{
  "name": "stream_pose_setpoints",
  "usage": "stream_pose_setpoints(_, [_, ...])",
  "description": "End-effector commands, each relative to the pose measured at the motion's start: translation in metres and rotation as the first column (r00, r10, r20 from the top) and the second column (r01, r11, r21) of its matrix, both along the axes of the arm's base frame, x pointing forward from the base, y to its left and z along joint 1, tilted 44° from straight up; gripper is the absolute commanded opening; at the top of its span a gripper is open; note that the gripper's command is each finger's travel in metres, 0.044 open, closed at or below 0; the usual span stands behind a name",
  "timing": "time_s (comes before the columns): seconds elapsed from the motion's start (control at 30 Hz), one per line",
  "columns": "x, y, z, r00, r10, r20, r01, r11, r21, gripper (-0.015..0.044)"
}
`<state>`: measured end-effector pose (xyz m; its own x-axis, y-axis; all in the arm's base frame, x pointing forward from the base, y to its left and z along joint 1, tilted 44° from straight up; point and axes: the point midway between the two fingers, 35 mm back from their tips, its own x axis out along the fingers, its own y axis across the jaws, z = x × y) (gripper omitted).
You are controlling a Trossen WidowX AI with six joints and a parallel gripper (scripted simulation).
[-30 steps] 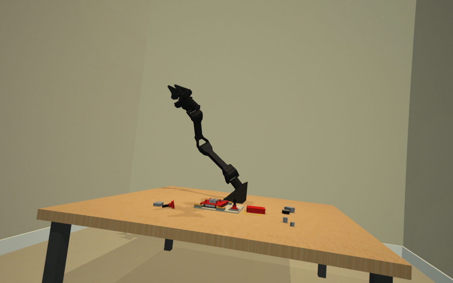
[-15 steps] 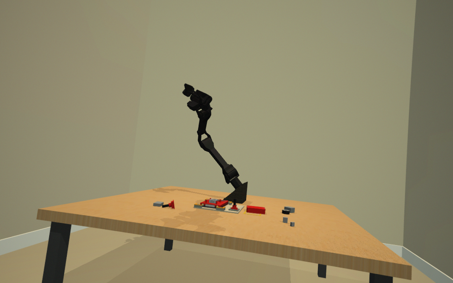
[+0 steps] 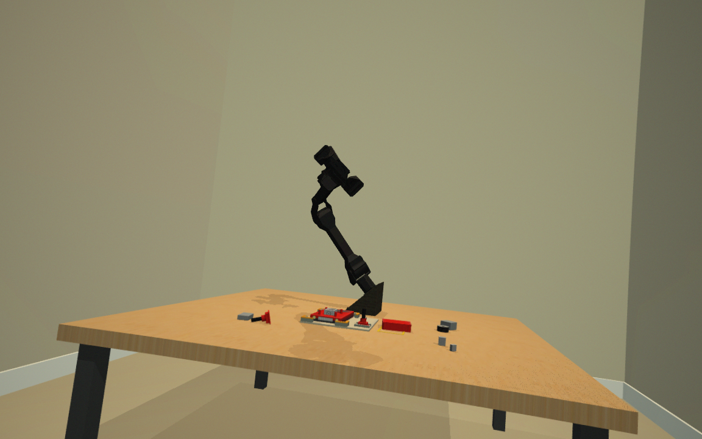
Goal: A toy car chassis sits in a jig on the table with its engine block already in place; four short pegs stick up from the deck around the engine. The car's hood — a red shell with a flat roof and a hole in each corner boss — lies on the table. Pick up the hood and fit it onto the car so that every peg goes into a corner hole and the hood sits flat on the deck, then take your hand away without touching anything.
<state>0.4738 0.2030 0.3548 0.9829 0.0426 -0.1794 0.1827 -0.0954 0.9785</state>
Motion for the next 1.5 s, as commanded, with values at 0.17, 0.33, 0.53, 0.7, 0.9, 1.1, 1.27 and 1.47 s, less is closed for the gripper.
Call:
stream_pose_setpoints(0.17, [0.009,0.005,-0.149,0.926,-0.083,-0.369,0.028,0.988,-0.151,0.044])
stream_pose_setpoints(0.33, [-0.003,-0.002,-0.22,0.833,-0.159,-0.531,0.031,0.97,-0.243,0.044])
stream_pose_setpoints(0.53, [-0.032,-0.018,-0.301,0.669,-0.268,-0.693,0.002,0.933,-0.359,0.044])
stream_pose_setpoints(0.7, [-0.066,-0.039,-0.357,0.504,-0.385,-0.773,-0.035,0.885,-0.464,0.044])
stream_pose_setpoints(0.9, [-0.123,-0.078,-0.412,0.278,-0.573,-0.771,-0.11,0.778,-0.619,0.044])
stream_pose_setpoints(1.1, [-0.157,-0.101,-0.431,0.156,-0.677,-0.719,-0.177,0.697,-0.695,0.044])
stream_pose_setpoints(1.27, [-0.157,-0.101,-0.431,0.156,-0.677,-0.719,-0.177,0.697,-0.695,0.044])
stream_pose_setpoints(1.47, [-0.157,-0.102,-0.432,0.156,-0.677,-0.719,-0.177,0.697,-0.695,0.044])
